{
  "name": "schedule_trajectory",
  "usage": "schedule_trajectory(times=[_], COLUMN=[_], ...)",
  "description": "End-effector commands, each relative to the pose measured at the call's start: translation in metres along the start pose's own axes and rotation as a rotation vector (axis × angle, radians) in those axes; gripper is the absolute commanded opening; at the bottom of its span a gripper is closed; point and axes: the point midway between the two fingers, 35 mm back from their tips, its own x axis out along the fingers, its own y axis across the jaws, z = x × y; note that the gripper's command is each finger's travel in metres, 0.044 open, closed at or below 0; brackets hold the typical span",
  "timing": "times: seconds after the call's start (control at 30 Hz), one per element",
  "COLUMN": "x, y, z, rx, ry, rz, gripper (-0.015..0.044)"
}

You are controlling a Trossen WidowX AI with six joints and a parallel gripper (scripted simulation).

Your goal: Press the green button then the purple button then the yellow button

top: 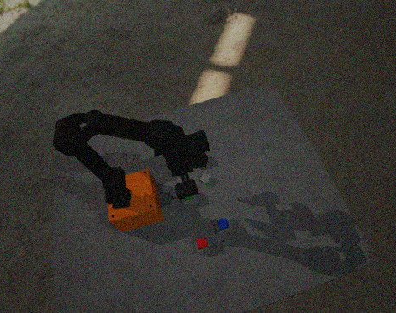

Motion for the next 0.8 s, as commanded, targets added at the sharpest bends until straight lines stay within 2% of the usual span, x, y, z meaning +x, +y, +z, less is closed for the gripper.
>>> schedule_trajectory(times=[0.0, 0.3, 0.33, 0.77], x=[0.042, 0.052, 0.052, 0.059], y=[0.001, 0.001, 0.001, 0.001], z=[-0.01, -0.012, -0.012, -0.012], rx=[-0.006, -0.006, -0.006, -0.006], ry=[0.039, 0.04, 0.04, 0.04], rz=[0.007, 0.007, 0.007, 0.007], gripper=[0.0269, 0.0033, 0.002, 0.002])
